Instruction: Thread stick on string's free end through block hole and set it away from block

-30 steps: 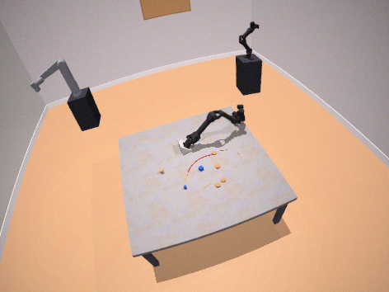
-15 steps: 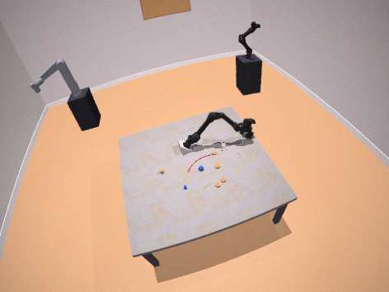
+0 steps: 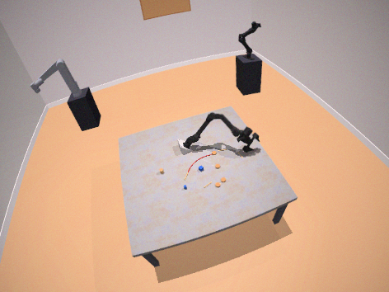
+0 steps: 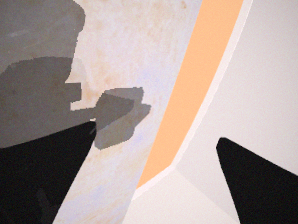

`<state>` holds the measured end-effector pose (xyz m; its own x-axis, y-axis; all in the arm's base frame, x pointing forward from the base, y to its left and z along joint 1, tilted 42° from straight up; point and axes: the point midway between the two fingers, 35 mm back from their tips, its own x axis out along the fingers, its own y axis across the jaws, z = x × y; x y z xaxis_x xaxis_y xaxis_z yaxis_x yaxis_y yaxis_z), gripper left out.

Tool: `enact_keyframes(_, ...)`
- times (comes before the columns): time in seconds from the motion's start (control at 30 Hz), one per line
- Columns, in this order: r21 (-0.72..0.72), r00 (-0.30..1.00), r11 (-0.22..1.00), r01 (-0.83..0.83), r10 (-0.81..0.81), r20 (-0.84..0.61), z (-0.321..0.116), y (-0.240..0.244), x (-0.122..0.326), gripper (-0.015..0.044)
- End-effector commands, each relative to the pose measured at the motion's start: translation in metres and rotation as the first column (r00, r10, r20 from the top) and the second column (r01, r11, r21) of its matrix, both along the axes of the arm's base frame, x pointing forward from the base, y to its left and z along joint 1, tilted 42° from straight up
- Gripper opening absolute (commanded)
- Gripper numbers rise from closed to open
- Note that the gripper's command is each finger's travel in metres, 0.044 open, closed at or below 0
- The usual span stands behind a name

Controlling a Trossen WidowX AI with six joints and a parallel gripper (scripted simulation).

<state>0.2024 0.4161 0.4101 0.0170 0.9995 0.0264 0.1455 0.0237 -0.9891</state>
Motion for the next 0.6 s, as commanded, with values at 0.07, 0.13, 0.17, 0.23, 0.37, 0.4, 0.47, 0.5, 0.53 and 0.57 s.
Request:
enact_keyframes(0.07,-0.083,0.991,0.989,0.121,-0.125,-0.043,-0.023,-0.029,0.049,0.0440)
enact_keyframes(0.13,-0.134,0.985,0.980,0.151,-0.160,-0.065,-0.040,-0.037,0.064,0.0440)
enact_keyframes(0.17,-0.158,0.981,0.974,0.164,-0.178,-0.076,-0.049,-0.041,0.072,0.0440)
enact_keyframes(0.23,-0.228,0.968,0.953,0.199,-0.228,-0.108,-0.072,-0.054,0.092,0.0440)
enact_keyframes(0.37,-0.373,0.925,0.893,0.252,-0.336,-0.180,-0.123,-0.091,0.128,0.0440)
enact_keyframes(0.4,-0.407,0.911,0.876,0.260,-0.362,-0.198,-0.136,-0.101,0.136,0.0440)
enact_keyframes(0.47,-0.472,0.880,0.839,0.269,-0.414,-0.234,-0.160,-0.123,0.148,0.0440)
enact_keyframes(0.5,-0.503,0.862,0.821,0.270,-0.439,-0.253,-0.171,-0.134,0.154,0.0440)
enact_keyframes(0.53,-0.534,0.842,0.801,0.269,-0.465,-0.273,-0.183,-0.147,0.159,0.0440)
enact_keyframes(0.57,-0.565,0.821,0.781,0.266,-0.491,-0.293,-0.195,-0.159,0.163,0.0440)
